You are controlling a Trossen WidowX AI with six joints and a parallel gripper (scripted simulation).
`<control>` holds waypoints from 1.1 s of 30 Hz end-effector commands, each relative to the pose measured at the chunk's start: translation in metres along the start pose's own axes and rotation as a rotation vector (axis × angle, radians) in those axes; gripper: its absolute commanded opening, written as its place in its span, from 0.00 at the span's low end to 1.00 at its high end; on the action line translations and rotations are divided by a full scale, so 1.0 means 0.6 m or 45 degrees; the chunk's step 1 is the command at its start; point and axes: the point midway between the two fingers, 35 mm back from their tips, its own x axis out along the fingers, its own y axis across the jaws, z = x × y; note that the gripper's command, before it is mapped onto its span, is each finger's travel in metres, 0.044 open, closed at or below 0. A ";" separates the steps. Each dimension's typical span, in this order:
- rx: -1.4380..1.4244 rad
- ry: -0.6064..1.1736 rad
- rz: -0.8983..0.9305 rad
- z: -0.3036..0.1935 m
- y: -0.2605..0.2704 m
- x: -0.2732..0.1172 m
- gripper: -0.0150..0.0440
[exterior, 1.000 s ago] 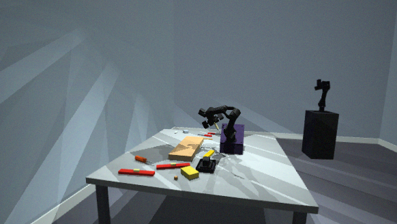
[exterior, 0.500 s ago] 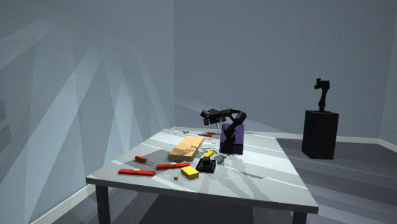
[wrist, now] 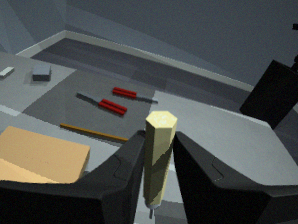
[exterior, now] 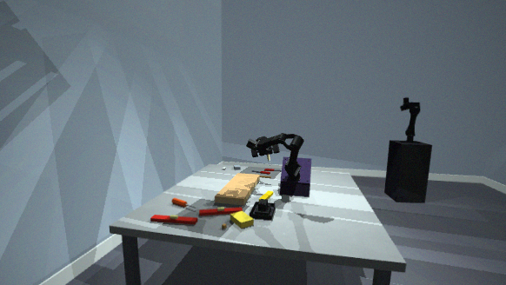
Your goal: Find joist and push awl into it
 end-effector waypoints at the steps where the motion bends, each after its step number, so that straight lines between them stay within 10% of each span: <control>1: 0.009 -0.020 0.007 0.010 0.027 0.000 0.25; 33: 0.278 -0.067 0.029 0.001 0.257 0.047 0.25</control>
